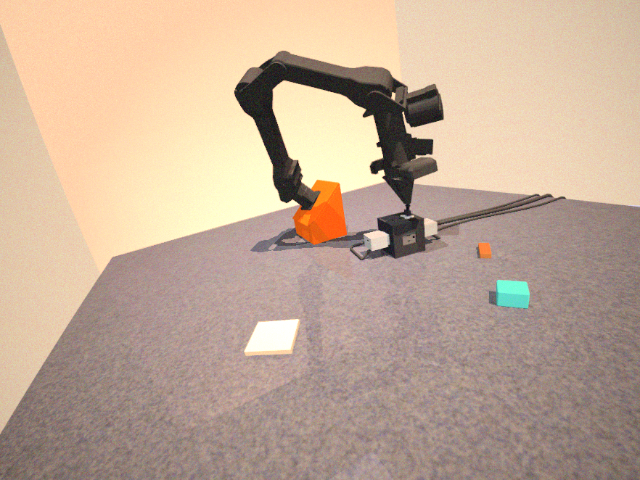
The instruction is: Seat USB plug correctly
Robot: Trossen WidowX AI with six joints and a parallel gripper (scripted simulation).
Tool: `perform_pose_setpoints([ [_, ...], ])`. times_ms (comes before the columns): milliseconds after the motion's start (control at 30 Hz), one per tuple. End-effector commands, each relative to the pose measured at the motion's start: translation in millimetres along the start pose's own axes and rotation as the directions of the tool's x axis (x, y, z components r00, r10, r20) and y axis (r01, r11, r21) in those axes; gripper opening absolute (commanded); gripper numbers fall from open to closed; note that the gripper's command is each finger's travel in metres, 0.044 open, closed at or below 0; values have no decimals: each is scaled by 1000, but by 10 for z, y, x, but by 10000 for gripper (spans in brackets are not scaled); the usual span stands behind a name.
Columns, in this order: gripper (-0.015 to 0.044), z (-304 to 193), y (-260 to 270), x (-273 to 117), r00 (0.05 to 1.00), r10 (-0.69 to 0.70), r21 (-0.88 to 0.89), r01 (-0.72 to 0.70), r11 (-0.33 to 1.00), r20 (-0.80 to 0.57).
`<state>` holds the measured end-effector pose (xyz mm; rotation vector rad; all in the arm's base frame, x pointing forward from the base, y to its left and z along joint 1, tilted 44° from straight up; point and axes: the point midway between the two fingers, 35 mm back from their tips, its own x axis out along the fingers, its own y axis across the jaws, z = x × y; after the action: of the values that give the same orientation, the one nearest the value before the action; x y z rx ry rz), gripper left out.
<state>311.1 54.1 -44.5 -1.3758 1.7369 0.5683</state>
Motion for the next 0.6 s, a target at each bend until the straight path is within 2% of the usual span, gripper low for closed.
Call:
perform_pose_setpoints([
  [0,0,-21,-2,23,1000,1,-1,-1,1000,-7],
  [133,0,-21,-2,23,1000,1,-1,-1,1000,-7],
  [267,95,0,0,0,1000,0,0,0,1000,0],
  [567,95,0,0,0,1000,0,0,0,1000,0],
])
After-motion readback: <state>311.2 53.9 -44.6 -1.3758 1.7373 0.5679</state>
